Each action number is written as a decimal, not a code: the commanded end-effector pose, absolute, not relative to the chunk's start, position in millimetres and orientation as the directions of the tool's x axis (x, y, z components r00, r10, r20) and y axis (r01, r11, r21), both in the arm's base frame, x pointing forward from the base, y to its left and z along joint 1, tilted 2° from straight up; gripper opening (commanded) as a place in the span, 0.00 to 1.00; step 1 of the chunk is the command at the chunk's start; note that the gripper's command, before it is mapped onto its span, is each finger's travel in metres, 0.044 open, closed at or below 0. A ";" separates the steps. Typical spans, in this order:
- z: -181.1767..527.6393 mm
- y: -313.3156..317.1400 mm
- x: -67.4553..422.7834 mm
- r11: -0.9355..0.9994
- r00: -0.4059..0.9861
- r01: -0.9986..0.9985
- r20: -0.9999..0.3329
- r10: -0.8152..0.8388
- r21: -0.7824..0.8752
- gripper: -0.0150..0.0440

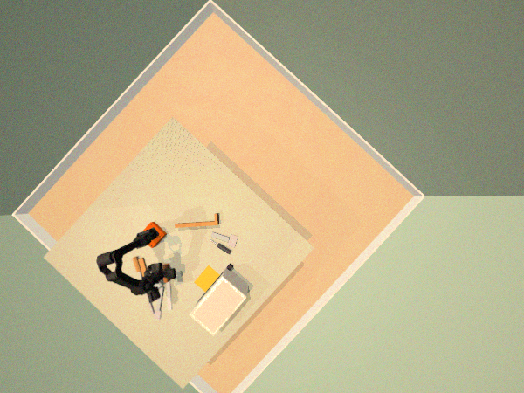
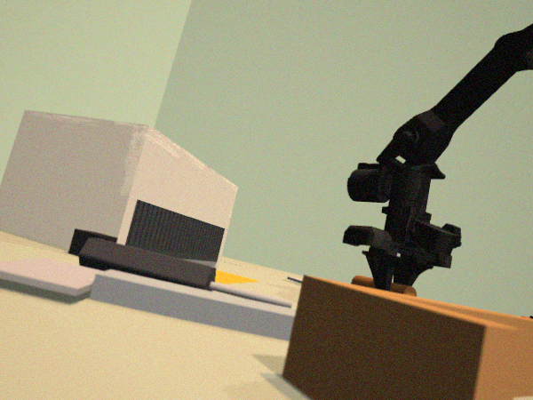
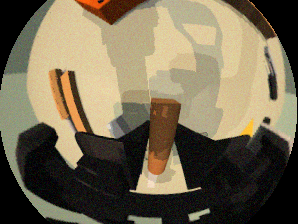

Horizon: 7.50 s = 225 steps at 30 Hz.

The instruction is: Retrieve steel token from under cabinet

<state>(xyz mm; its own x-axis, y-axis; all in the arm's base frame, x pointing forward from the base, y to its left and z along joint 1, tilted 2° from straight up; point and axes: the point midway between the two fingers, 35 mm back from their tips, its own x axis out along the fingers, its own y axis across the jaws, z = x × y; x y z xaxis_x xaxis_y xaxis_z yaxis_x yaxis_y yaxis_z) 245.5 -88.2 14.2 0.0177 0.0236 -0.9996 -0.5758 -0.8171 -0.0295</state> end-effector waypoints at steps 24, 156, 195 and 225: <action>14.9 -89.3 246.2 -0.667 0.020 -0.744 -1.000 0.022 -0.030 0.25; 14.8 -104.2 247.8 -0.639 0.017 -0.769 -1.000 0.013 -0.022 0.25; 14.8 -109.2 248.0 -0.827 0.018 -0.562 -1.000 0.015 -0.022 0.25; 14.8 -109.3 248.0 -0.680 0.018 -0.733 -1.000 0.015 -0.023 0.25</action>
<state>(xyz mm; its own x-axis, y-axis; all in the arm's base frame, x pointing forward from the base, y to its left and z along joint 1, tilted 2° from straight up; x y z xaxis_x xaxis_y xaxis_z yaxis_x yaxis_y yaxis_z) 247.1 -108.4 13.8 0.0156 0.0175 -0.9997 -0.7105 -0.7033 -0.0234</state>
